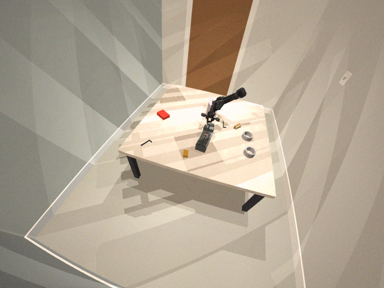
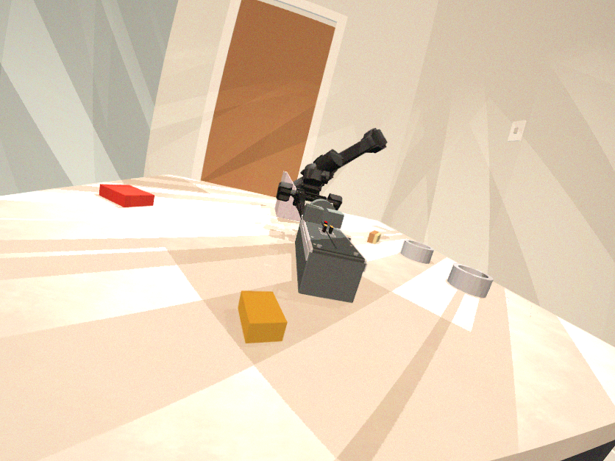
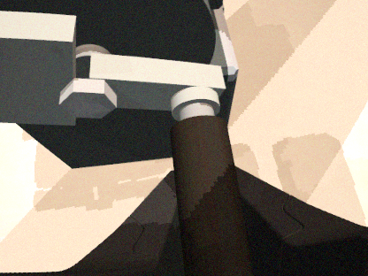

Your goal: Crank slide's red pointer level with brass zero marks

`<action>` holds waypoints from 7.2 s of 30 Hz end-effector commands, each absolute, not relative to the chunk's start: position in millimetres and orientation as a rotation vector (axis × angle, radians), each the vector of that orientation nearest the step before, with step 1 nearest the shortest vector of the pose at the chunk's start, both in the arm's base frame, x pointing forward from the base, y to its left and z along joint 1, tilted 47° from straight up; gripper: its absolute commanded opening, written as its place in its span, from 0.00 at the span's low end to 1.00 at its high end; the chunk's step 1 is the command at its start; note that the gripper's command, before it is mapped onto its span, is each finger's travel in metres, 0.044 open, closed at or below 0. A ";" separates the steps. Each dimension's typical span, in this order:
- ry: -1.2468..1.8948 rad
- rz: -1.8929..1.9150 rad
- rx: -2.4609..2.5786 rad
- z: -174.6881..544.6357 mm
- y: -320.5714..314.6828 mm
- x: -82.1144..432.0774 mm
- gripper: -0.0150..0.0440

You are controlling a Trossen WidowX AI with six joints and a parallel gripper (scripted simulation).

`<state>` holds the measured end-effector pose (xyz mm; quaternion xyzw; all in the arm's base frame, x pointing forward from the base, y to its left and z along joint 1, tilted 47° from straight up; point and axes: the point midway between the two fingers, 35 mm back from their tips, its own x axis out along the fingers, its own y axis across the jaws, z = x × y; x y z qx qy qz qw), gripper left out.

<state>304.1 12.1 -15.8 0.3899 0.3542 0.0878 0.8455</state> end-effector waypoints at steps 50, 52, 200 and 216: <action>0.757 0.189 0.826 -1.6 52.7 309.7 0.25; 0.757 0.189 0.826 -0.9 53.0 309.7 0.25; 0.757 0.188 0.824 -20.3 20.6 304.6 0.25; 0.757 0.189 0.826 -14.4 44.2 307.9 0.25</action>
